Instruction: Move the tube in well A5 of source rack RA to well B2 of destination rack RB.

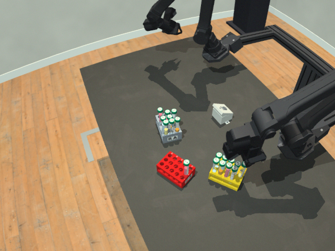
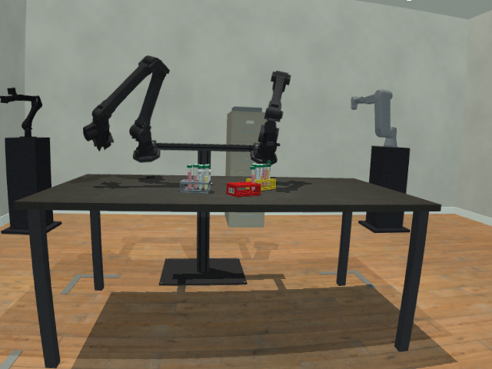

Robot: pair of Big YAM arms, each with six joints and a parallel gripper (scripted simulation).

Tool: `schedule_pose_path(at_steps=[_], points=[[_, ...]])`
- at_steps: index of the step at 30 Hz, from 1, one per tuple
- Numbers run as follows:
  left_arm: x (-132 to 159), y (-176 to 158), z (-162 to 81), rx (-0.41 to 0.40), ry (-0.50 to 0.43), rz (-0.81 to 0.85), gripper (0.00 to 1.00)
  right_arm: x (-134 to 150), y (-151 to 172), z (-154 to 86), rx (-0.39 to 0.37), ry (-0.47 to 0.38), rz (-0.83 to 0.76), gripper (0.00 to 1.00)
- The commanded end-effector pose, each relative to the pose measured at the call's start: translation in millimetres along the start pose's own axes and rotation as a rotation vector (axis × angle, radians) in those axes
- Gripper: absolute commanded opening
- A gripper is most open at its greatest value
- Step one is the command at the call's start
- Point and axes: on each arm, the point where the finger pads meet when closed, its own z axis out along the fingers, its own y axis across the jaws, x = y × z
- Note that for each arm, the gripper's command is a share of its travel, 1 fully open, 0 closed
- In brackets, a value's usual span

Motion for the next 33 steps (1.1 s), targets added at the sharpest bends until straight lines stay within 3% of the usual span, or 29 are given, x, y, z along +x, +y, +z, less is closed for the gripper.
schedule_pose_path(at_steps=[1,33], points=[[-33.8,-0.5,-21.2,0.006,-0.085,-0.009,0.0,-2.0,7.1,-5.4,-0.015,0.003,0.01,0.3],[-26.8,-1.6,-23.5,0.006,-0.071,-0.009,0.0,-2.0,7.1,-5.4,-0.015,0.003,0.01,0.3]])
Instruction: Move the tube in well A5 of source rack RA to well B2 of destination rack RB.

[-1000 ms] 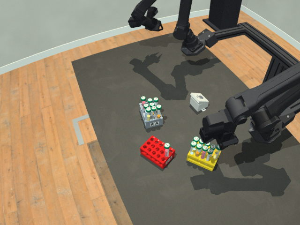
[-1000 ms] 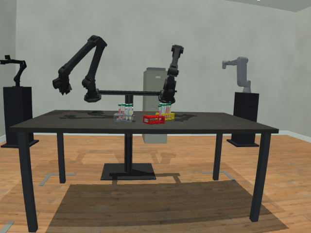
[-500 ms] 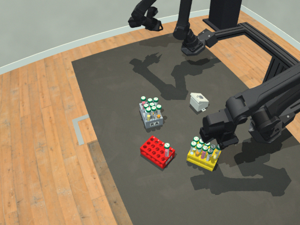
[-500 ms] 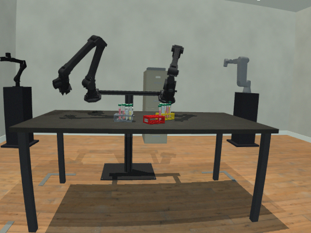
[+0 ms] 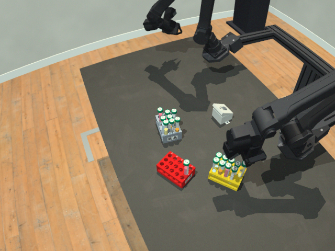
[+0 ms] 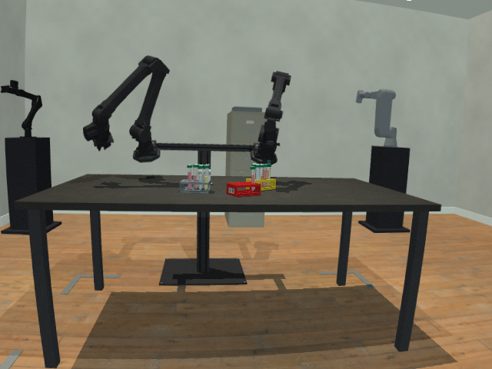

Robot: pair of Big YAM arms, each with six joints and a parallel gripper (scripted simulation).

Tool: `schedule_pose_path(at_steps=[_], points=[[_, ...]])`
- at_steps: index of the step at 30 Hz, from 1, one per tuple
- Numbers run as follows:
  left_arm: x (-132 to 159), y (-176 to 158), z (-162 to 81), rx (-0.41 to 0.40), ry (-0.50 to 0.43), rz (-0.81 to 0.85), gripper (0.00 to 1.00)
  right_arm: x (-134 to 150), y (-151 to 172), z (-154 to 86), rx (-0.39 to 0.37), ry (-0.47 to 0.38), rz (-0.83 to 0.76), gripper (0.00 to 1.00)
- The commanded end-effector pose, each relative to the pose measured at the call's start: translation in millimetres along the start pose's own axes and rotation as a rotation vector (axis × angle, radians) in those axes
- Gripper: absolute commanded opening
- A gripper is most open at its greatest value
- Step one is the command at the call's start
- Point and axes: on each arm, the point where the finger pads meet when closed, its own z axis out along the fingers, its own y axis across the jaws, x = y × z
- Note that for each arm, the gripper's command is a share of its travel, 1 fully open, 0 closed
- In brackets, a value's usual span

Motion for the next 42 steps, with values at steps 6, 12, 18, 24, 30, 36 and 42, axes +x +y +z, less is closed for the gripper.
schedule_pose_path(at_steps=[6,12,18,24,30,36,42], points=[[-30,-2,-17,0.009,-0.071,-0.001,0.0,-2,7,-5,-0.015,0.003,0.01,0.3],[-7,-2,1,0.004,-0.019,0.011,0.0,-2,7,-5,-0.015,0.003,0.01,0.3],[-3,0,5,0.0,-0.02,0.001,0.0,-2,7,-5,-0.015,0.003,0.01,0.3],[-2,1,8,0.0,-0.016,0.001,0.0,-2,7,-5,-0.015,0.003,0.01,0.3],[1,1,11,0.0,-0.011,0.001,0.0,-2,7,-5,-0.015,0.003,0.01,0.3],[2,1,15,0.0,-0.01,0.001,0.0,-2,7,-5,-0.015,0.003,0.01,0.3],[2,1,17,0.0,-0.01,0.001,0.0,-2,7,-5,-0.015,0.003,0.01,0.3]])
